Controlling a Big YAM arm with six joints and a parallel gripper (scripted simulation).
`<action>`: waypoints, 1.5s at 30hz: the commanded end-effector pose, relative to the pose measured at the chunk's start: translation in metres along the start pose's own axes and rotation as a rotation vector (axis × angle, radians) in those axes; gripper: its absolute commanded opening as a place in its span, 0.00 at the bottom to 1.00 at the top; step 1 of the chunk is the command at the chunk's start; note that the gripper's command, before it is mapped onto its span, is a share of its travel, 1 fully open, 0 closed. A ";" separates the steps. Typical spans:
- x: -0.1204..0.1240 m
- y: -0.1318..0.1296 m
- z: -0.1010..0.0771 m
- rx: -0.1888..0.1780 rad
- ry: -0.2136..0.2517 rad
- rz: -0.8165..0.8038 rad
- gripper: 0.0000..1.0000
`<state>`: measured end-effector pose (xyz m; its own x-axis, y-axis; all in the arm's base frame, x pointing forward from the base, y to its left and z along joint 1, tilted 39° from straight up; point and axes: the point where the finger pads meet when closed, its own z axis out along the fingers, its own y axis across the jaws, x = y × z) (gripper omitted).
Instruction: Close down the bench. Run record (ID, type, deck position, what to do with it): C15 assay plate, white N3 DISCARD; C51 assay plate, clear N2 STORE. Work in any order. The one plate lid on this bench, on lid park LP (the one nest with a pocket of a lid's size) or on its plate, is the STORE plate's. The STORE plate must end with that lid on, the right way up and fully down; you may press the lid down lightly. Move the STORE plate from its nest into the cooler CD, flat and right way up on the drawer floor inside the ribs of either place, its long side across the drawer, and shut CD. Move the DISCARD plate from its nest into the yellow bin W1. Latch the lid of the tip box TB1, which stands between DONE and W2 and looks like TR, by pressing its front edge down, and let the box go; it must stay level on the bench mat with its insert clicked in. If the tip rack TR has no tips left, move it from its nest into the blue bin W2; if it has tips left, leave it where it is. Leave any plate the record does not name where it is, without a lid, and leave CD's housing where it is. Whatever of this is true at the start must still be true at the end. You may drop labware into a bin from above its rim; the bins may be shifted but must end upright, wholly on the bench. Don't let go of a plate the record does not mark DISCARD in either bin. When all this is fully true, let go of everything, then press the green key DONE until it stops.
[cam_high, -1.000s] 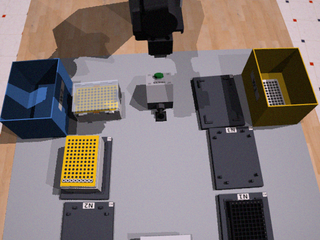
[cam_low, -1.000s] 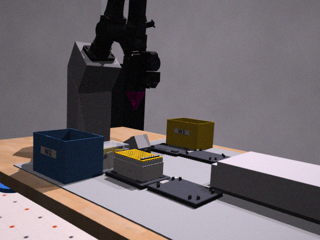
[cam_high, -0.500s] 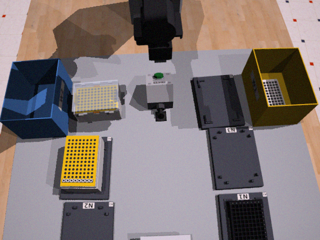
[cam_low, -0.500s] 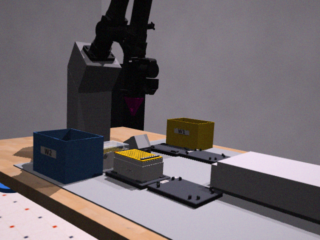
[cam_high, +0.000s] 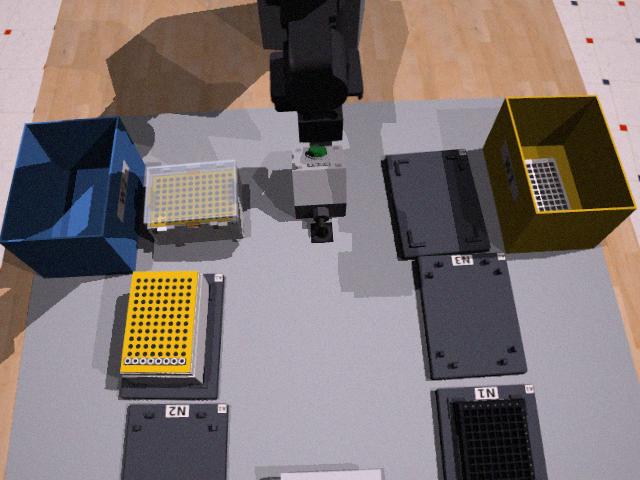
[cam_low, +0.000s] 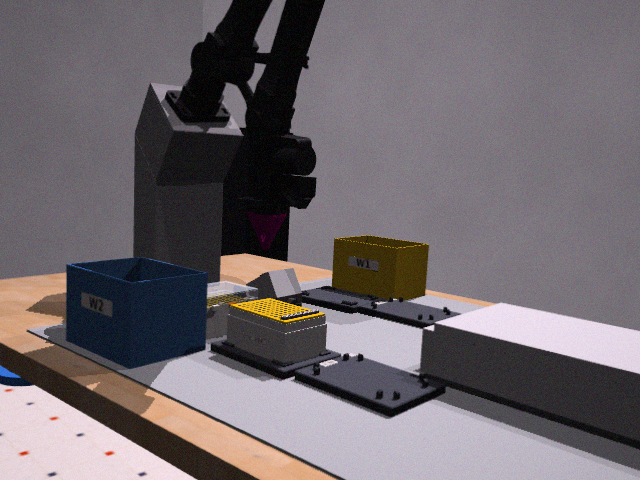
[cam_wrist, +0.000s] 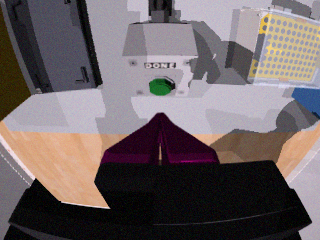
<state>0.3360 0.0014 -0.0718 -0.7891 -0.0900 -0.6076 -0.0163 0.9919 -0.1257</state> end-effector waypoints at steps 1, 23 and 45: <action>-0.007 -0.003 0.009 0.006 -0.021 -0.007 0.00; -0.013 0.000 0.030 0.001 -0.034 -0.014 0.00; -0.013 0.000 0.030 0.001 -0.034 -0.014 0.00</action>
<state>0.3570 -0.0009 -0.0931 -0.7842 -0.0937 -0.6134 -0.0182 0.9916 -0.1282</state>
